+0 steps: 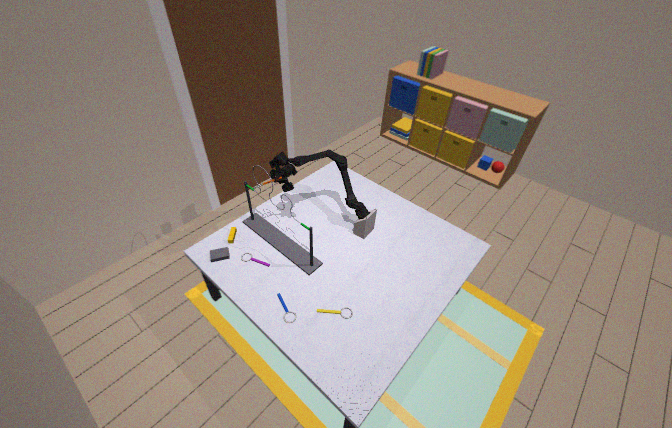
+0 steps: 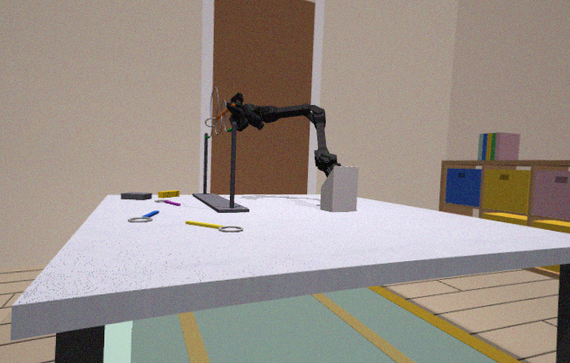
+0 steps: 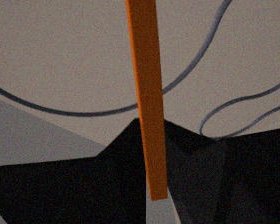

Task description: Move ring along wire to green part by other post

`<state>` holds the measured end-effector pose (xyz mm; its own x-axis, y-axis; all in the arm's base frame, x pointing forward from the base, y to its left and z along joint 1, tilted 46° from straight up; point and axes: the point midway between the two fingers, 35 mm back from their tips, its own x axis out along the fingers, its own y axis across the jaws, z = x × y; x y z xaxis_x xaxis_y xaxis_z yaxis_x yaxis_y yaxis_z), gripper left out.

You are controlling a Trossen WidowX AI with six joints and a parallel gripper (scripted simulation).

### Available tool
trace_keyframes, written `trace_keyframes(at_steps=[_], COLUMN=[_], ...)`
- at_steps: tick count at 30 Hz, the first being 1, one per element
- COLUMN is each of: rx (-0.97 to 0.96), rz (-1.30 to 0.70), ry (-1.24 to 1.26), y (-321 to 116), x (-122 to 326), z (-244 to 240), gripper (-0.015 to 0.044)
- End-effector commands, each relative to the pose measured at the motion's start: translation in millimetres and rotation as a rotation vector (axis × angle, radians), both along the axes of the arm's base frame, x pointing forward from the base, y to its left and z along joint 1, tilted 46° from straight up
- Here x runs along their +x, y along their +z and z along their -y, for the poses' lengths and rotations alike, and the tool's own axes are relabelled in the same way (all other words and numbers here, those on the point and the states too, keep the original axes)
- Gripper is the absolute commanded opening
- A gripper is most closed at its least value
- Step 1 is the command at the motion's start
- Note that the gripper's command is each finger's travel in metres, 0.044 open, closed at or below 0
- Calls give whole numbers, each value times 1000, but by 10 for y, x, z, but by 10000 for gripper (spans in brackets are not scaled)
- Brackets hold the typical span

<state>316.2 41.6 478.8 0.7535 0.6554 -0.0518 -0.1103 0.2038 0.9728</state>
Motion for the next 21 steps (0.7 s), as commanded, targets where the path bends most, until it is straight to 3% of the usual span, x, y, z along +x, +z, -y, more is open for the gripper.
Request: trace_keyframes(at_steps=[1,21], rx=[48,31], rz=[-10,-14], ry=[9,9], y=[100,292], x=[-16,-35], z=[-20,-25], gripper=[-150,-150])
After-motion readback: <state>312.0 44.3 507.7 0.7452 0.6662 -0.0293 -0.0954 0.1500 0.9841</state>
